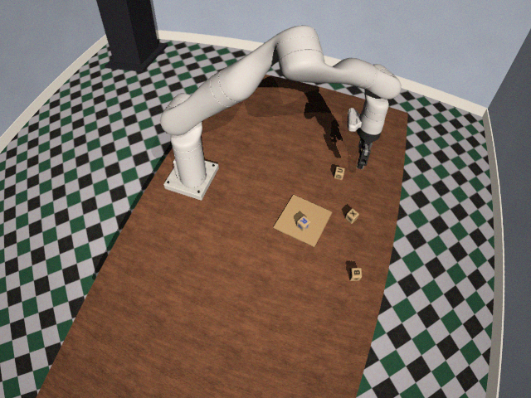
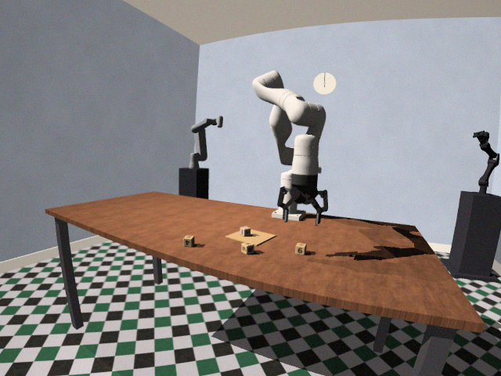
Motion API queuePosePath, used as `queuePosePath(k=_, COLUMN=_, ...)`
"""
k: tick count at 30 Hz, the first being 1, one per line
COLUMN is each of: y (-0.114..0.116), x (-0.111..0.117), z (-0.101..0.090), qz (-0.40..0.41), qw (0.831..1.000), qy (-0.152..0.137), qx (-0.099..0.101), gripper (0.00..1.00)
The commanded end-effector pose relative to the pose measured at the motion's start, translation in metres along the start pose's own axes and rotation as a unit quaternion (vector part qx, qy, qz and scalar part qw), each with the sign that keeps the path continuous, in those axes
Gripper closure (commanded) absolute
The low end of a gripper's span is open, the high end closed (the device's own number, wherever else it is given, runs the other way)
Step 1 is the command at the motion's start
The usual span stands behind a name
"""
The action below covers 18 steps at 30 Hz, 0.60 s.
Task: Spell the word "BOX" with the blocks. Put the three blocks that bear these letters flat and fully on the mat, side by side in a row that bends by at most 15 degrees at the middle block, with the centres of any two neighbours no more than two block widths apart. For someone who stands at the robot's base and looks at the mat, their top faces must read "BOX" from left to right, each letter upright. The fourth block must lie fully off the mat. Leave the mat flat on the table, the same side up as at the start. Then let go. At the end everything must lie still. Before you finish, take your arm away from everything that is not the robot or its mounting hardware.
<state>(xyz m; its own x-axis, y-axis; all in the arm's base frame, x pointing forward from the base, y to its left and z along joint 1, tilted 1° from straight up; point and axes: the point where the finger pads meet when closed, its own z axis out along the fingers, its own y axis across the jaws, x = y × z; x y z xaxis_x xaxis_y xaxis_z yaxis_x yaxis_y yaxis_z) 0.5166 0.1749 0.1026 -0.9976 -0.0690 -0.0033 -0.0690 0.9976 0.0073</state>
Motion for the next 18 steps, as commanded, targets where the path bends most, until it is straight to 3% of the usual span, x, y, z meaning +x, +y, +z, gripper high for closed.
queuePosePath(k=1, y=0.0002, x=-0.0005, z=-0.001, qz=0.0, qw=1.0, qy=-0.001, qx=0.0, gripper=0.0)
queuePosePath(k=18, y=-0.0013, x=-0.0014, z=-0.0011, qz=0.0, qw=1.0, qy=-0.001, qx=0.0, gripper=0.0)
